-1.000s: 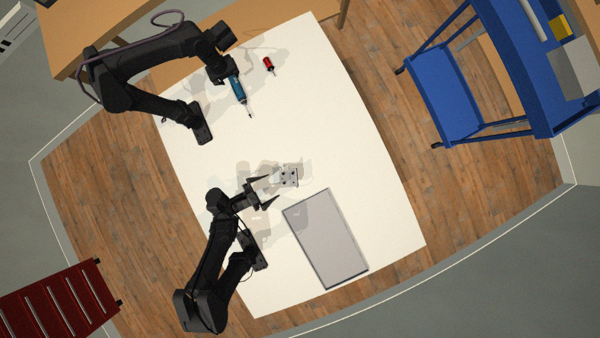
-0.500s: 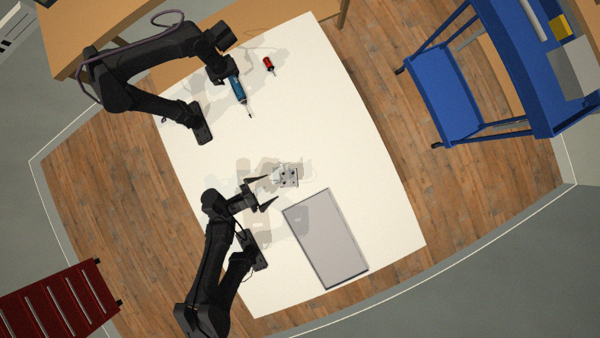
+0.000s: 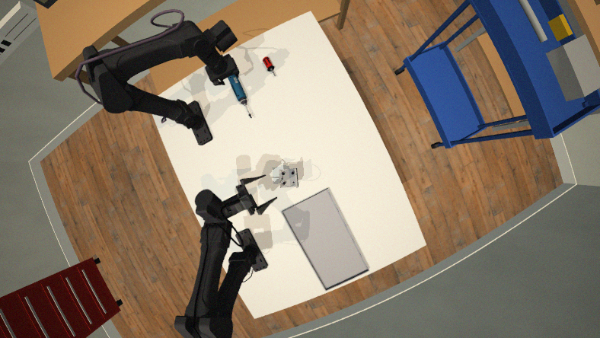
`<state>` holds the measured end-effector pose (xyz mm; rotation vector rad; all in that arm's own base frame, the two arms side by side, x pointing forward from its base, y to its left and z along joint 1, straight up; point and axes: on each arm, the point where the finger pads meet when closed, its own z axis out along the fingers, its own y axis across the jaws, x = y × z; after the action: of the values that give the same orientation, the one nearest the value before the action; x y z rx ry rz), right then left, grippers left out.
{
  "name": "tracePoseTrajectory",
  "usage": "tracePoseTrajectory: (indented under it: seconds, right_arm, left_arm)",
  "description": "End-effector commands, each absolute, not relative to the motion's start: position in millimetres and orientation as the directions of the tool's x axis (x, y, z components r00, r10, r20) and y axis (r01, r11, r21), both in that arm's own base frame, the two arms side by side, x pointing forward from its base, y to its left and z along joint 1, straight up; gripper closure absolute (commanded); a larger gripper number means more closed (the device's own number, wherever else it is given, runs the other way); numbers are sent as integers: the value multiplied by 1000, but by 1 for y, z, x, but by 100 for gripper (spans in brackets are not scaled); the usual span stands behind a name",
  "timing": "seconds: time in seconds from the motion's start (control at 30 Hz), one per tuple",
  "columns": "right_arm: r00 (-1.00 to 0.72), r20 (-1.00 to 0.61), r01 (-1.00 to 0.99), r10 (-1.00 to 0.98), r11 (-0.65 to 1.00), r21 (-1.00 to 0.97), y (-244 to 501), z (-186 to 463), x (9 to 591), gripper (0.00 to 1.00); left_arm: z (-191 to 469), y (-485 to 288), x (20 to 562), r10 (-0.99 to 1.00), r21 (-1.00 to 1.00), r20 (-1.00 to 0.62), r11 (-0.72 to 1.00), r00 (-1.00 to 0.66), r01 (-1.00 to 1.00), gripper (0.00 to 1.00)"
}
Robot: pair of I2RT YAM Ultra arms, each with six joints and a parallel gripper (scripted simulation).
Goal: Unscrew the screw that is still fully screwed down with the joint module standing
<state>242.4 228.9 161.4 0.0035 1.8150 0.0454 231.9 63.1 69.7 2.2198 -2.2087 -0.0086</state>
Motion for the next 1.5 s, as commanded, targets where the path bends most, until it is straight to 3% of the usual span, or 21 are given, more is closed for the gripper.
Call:
tracePoseTrajectory:
  seconds: [0.0,0.47,0.87,1.47]
  right_arm:
    - [-234,-971,-9,47,999,51,229,177,242,14]
    - [-234,-971,-8,48,999,51,228,185,242,14]
    - [-386,-915,-33,-114,993,-109,249,176,294,14]
    - [-526,-826,-71,-205,978,-197,249,174,344,14]
  left_arm:
    - [86,65,239,-1000,-34,-10,4,-3,-999,35]
    - [86,65,239,-1000,-34,-10,4,-3,-999,35]
    - [86,65,239,-1000,-34,-10,4,-3,-999,35]
    - [86,65,239,-1000,-34,-10,4,-3,-999,35]
